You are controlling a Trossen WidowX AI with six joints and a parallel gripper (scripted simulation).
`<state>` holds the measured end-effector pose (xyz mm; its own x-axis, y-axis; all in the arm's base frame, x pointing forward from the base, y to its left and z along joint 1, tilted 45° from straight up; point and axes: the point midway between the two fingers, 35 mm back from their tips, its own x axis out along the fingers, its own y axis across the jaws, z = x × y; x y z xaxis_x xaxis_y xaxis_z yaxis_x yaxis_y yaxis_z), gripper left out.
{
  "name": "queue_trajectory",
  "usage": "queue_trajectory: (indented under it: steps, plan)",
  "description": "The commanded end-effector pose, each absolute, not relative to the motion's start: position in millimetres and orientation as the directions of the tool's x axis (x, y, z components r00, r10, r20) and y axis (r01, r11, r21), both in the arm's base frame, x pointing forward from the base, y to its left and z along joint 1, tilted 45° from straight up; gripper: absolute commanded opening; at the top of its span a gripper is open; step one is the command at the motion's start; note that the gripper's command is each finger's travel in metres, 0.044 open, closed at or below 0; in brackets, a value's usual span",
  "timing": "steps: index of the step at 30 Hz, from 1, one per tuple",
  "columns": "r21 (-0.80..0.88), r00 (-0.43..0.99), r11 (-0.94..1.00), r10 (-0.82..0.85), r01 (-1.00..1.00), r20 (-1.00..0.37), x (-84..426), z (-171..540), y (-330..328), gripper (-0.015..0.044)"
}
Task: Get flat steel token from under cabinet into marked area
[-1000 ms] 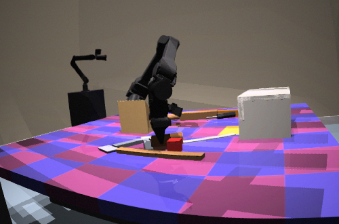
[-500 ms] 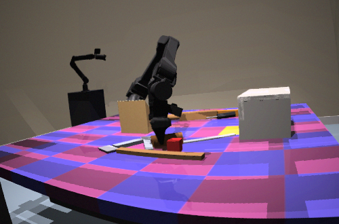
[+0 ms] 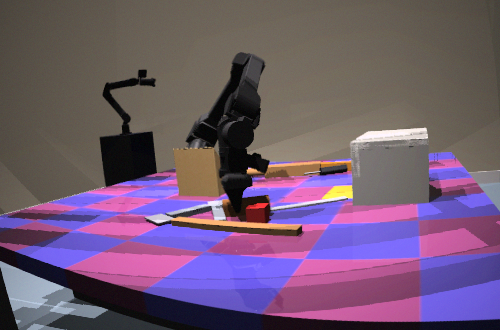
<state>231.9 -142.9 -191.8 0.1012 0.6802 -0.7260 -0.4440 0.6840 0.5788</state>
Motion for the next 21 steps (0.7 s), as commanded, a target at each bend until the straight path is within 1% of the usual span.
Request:
queue_trajectory:
  steps: [1,2,5,6,21]
  plan:
    - [0.577,0.103,0.685,0.679,-0.445,-0.727,232,-192,-143,0.0092]
    - [0.577,0.103,0.685,0.679,-0.445,-0.727,232,-192,-143,0.0085]
    - [0.577,0.103,0.685,0.679,-0.445,-0.727,232,-192,-143,0.0006]
    - [0.577,0.103,0.685,0.679,-0.445,-0.727,232,-192,-143,0.0000]
    - [0.595,0.104,0.694,0.682,-0.405,-0.724,252,-185,-138,0.0000]
